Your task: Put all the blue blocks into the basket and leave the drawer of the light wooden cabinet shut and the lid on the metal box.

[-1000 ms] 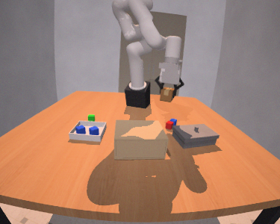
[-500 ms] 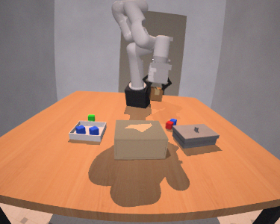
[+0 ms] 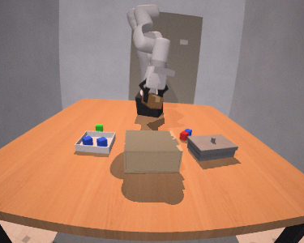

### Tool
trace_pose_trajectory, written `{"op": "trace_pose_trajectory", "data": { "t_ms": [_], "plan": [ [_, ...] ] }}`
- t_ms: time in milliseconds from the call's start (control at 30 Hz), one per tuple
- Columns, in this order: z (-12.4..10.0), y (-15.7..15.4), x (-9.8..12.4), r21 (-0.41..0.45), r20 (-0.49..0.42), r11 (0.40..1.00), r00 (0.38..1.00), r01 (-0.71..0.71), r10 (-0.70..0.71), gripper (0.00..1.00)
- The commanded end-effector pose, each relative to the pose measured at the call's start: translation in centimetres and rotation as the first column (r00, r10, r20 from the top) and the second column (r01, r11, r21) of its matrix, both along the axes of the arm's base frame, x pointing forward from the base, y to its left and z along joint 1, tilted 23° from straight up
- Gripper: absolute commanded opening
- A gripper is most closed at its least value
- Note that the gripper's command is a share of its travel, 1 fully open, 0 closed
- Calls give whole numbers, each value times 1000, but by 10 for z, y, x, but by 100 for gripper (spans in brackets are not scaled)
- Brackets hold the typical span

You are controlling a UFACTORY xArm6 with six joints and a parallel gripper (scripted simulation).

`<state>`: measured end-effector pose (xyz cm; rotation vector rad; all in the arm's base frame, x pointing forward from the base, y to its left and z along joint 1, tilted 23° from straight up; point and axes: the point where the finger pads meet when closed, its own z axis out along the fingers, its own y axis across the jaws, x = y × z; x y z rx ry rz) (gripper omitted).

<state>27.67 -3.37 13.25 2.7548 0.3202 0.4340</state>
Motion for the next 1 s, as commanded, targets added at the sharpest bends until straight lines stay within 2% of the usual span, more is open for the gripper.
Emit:
{"op": "trace_pose_trajectory", "data": {
  "t_ms": [0, 100, 167, 300, 667, 733, 767, 967],
  "plan": [
    [8, -40, -14, 24, -58, 963, 962, -267, 268, 62],
    [10, -60, -20, -10, -88, 936, 933, -352, 350, 62],
    [10, -60, -20, -10, -88, 936, 933, -352, 350, 62],
    [12, -86, -29, -44, -139, 868, 863, -495, 485, 62],
    [18, -158, -52, -118, -292, 666, 666, -737, 686, 62],
    [18, -158, -52, -118, -292, 666, 666, -737, 686, 62],
    [19, -165, -54, -113, -310, 609, 610, -785, 729, 62],
    [22, -202, -66, -118, -393, 466, 472, -877, 789, 62]
  ]
}}
